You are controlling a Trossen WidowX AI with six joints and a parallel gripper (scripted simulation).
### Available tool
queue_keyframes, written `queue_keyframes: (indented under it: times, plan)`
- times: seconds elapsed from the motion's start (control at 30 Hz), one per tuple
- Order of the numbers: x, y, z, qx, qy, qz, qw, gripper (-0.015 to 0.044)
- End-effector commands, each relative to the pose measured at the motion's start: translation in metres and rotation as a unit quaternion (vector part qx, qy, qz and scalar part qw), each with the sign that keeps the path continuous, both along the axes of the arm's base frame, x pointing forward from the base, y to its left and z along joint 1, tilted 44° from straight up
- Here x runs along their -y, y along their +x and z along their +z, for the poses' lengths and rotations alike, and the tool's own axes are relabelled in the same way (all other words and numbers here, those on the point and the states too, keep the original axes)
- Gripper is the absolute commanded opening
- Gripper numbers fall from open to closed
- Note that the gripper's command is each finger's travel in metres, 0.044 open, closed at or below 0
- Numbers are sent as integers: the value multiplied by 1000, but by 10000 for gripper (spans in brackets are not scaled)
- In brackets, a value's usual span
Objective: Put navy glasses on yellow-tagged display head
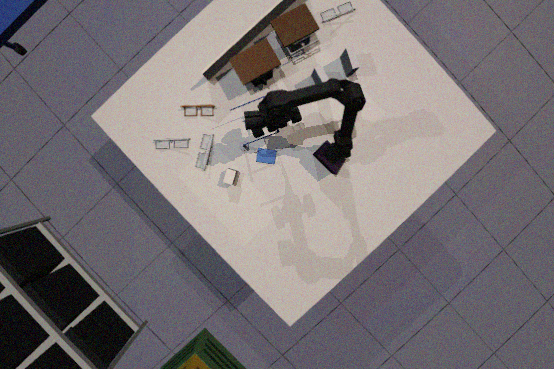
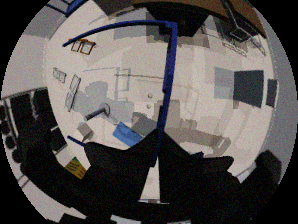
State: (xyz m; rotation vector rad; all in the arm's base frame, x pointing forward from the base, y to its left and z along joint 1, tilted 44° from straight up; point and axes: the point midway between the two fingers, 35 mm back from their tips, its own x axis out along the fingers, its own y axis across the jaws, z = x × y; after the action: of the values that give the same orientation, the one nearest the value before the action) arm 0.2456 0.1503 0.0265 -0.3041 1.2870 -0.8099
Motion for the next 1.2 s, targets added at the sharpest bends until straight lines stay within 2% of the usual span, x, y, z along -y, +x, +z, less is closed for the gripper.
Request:
queue_keyframes:
  times: [0.0,0.37,1.17]
  plan:
    - [13,-2,13,-17,-2,21,1000,0]
    - [50,-13,39,-72,-10,79,994,0]
    - [61,-9,25,-72,-9,80,994,0]
